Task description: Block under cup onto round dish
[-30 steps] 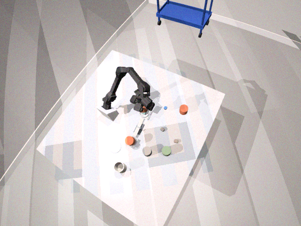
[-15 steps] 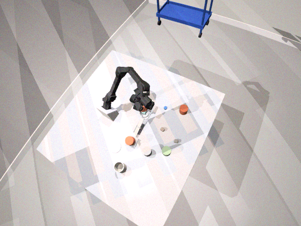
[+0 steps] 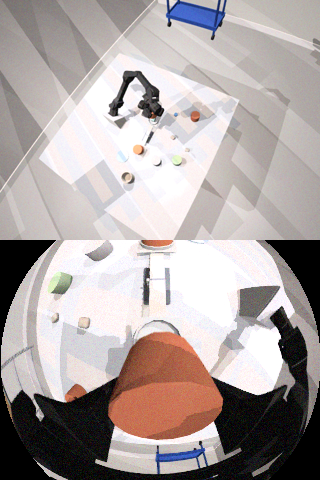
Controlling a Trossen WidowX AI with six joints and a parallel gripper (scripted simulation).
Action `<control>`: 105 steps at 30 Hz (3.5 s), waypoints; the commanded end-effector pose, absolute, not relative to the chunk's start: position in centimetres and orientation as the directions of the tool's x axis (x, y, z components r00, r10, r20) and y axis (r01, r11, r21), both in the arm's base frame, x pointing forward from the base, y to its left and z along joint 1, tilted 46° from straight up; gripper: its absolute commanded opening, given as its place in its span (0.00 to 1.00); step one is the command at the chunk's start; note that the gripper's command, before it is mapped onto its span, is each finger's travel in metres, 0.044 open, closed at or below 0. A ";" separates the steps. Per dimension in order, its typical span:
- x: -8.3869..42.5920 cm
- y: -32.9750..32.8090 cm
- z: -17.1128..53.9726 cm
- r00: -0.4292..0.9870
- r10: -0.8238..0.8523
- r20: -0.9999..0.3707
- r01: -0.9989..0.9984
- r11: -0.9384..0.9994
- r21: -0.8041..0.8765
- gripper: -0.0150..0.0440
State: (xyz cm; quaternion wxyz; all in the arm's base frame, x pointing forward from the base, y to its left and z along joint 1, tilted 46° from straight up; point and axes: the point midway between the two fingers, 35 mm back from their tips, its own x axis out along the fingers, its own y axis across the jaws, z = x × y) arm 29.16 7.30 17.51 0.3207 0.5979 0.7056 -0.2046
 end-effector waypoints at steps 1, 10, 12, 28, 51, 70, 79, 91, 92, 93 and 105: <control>29.2 7.3 17.5 -0.079 0.712 -0.697 0.975 0.200 0.094 0.25; 29.2 7.3 17.5 -0.079 0.712 -0.697 0.975 0.200 0.094 0.25; 29.2 7.3 17.5 -0.079 0.712 -0.697 0.975 0.200 0.094 0.25; 29.2 7.3 17.5 -0.079 0.712 -0.697 0.975 0.200 0.094 0.25; 25.2 13.9 18.0 -0.075 0.687 -0.722 0.974 0.205 0.094 0.25; 19.4 19.4 18.3 -0.072 0.711 -0.699 0.974 0.201 0.104 0.25; 18.5 20.3 18.1 -0.074 0.717 -0.693 0.974 0.200 0.104 0.25; 18.2 22.8 15.7 -0.074 0.719 -0.691 0.974 0.200 0.104 0.25; 18.2 22.8 15.7 -0.074 0.719 -0.691 0.974 0.200 0.104 0.25; 18.2 22.8 15.7 -0.074 0.719 -0.691 0.974 0.200 0.104 0.25; 18.1 23.9 14.6 -0.074 0.720 -0.690 0.974 0.200 0.104 0.25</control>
